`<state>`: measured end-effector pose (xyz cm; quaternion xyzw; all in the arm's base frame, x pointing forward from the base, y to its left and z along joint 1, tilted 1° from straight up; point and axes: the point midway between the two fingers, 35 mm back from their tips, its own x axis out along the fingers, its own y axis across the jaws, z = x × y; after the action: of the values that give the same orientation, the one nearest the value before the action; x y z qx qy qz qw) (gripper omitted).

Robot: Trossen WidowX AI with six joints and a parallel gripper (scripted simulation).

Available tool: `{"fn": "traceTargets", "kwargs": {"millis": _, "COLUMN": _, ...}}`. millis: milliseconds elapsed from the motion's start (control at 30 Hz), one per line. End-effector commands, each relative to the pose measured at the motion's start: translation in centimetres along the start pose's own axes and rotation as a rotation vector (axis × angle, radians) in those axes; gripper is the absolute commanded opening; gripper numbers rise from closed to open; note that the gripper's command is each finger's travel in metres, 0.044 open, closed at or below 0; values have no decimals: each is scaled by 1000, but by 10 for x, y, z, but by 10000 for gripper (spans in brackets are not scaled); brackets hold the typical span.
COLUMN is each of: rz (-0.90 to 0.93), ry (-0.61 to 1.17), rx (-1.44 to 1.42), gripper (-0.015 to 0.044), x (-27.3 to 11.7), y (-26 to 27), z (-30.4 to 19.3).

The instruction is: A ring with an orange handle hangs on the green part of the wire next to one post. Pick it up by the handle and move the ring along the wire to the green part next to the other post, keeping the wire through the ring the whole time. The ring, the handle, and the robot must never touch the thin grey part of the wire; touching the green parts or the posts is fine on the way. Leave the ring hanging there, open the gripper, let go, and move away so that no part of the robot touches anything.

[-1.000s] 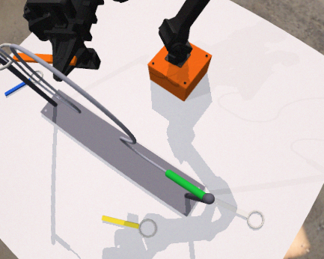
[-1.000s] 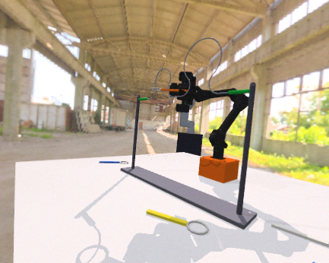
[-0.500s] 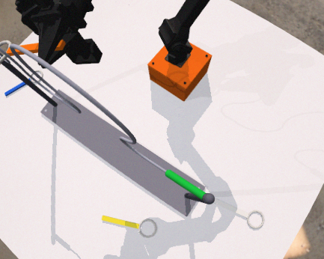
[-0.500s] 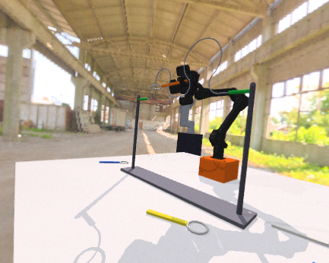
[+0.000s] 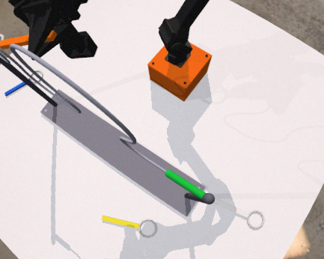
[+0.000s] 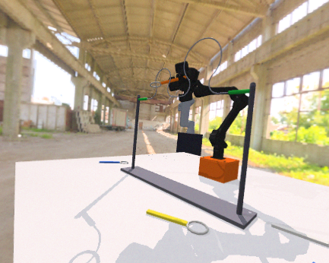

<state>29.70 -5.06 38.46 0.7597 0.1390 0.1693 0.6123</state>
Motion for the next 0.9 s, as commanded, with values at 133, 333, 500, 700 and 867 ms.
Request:
{"fn": "traceTargets", "kwargs": {"millis": 133, "rz": -45, "ry": 2, "rx": -96, "gripper": -150, "x": 0, "y": -2, "z": 0}}
{"fn": "traceTargets", "kwargs": {"millis": 333, "rz": -91, "ry": -1, "rx": -192, "gripper": -150, "x": -1, "y": -8, "z": 1}}
{"fn": "traceTargets", "kwargs": {"millis": 500, "rz": -133, "ry": -4, "rx": -279, "gripper": -150, "x": -1, "y": -14, "z": 2}}
{"fn": "traceTargets", "kwargs": {"millis": 700, "rz": -185, "ry": -8, "rx": -387, "gripper": -150, "x": -2, "y": -21, "z": 5}}
{"fn": "traceTargets", "kwargs": {"millis": 867, "rz": -230, "ry": -7, "rx": -477, "gripper": -150, "x": -4, "y": -27, "z": 8}}
